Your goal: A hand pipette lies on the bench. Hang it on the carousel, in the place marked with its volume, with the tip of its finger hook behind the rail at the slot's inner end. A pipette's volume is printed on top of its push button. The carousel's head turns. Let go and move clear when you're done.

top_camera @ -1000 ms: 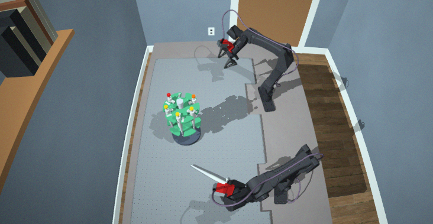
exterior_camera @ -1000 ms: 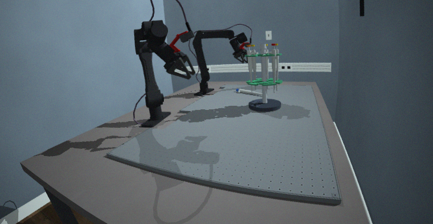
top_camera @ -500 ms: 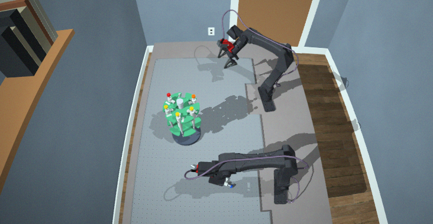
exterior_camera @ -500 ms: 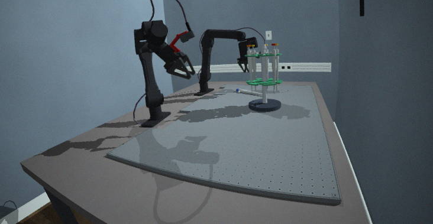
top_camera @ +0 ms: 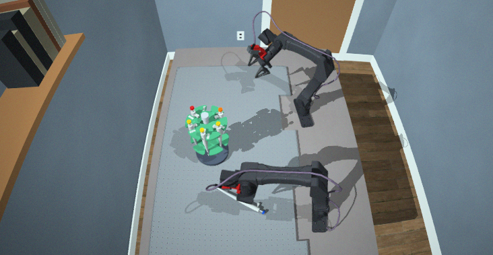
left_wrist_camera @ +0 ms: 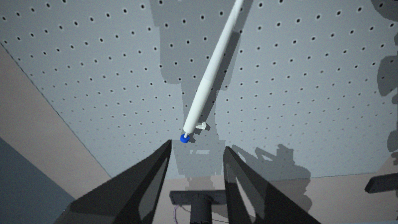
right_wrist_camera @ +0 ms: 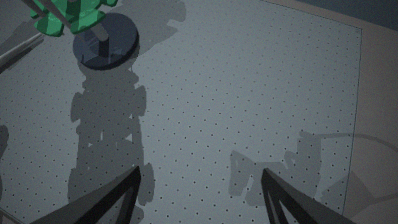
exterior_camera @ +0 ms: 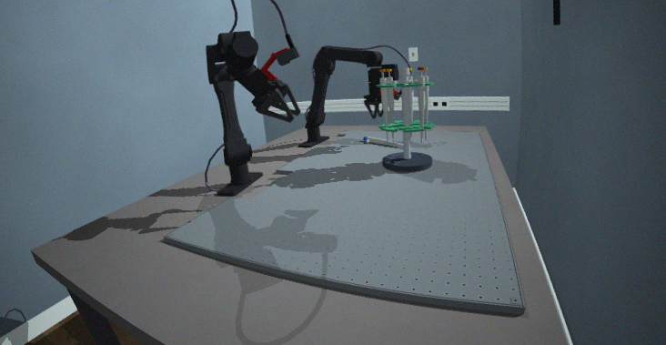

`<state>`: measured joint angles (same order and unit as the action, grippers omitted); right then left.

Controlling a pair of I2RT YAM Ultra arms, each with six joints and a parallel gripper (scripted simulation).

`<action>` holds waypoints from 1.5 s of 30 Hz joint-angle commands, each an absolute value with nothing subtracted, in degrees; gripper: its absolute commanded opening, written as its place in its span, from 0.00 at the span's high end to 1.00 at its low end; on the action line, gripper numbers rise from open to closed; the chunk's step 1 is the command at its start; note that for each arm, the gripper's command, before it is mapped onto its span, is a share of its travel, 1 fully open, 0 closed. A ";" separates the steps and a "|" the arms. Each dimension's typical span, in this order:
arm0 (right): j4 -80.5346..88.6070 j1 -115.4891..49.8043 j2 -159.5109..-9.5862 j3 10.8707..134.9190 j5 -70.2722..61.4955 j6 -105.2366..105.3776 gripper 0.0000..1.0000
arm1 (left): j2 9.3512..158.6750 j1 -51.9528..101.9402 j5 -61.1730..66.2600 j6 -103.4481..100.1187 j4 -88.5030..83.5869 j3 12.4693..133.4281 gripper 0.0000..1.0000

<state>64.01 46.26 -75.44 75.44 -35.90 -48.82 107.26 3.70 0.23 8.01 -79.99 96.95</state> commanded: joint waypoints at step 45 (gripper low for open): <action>63.19 46.74 -75.45 76.83 -37.11 -49.10 0.00 | 107.91 3.09 0.03 21.11 -62.32 82.35 0.46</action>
